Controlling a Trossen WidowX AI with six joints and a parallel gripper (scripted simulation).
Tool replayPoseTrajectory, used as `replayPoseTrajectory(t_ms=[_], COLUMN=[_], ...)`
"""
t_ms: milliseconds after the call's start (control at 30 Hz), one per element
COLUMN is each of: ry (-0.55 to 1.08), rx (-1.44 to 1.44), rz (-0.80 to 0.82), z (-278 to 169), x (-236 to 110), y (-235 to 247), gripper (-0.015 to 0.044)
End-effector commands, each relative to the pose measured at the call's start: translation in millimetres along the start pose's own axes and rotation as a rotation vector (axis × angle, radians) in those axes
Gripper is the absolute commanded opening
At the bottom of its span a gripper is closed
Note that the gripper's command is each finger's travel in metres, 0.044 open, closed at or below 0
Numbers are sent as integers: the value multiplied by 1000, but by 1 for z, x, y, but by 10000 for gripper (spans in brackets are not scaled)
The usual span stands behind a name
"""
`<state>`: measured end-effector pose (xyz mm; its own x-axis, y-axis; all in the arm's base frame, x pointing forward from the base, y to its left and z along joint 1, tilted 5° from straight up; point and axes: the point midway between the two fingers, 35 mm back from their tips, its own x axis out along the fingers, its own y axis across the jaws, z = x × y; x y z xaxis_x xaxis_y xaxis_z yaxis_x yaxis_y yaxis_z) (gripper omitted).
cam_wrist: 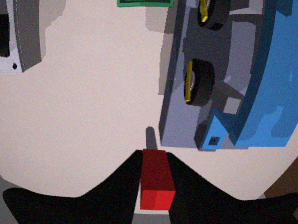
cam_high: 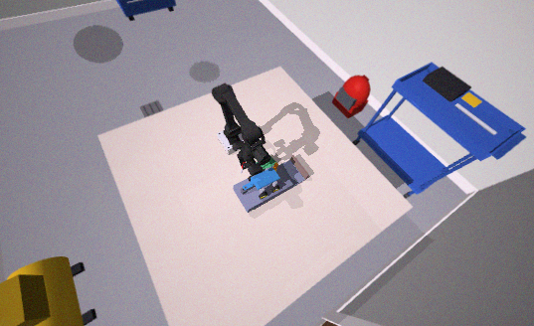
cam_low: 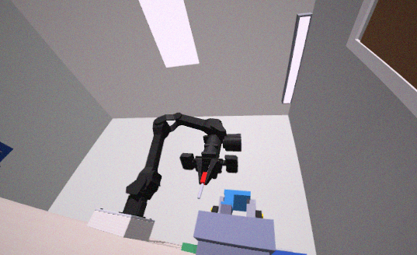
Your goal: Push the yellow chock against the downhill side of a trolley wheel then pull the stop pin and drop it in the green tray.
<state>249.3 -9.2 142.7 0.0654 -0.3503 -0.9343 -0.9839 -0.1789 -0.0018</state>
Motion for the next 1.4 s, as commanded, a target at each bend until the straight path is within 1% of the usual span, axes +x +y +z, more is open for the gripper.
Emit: replayPoseTrajectory(t_ms=[0,1200,1367], ry=[2,-11,-11], rx=[2,2,2], rz=[7,8,9], z=[16,154,160], x=[-1,-16,-17], y=[1,7,7], gripper=[0,0,0])
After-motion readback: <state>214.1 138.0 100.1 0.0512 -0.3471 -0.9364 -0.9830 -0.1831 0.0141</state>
